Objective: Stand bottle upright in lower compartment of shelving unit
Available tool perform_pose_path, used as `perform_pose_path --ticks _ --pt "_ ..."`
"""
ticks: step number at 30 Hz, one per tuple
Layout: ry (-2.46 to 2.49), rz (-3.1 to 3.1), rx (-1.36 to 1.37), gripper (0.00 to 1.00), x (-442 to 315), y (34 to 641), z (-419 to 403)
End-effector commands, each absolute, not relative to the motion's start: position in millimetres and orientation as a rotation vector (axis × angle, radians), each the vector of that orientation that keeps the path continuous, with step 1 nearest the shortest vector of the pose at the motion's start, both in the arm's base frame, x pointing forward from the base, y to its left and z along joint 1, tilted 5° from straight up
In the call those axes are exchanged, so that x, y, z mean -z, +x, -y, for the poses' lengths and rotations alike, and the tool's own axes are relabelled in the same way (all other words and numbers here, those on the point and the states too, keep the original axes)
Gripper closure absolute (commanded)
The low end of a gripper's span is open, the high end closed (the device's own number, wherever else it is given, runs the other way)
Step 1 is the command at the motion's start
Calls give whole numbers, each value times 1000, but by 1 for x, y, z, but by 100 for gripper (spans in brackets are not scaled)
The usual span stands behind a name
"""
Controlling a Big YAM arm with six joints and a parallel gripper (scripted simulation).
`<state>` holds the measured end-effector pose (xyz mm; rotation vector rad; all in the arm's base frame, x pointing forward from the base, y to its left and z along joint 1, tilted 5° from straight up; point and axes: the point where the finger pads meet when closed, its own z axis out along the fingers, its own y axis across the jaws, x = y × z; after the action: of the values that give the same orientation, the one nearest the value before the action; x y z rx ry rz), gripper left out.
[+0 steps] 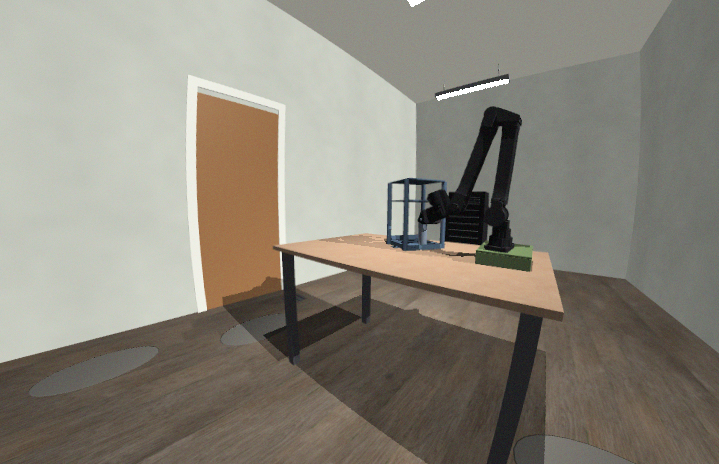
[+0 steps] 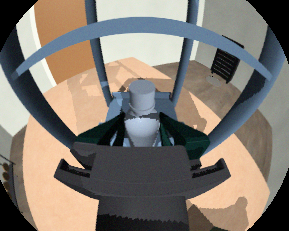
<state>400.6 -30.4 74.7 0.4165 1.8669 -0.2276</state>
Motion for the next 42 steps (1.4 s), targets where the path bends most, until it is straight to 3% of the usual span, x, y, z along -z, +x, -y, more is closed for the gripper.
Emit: perform_pose_path --ticks 1,42 --pt "418 -1824 200 69 -86 407 24" --pt "422 -1787 186 69 -102 420 22"
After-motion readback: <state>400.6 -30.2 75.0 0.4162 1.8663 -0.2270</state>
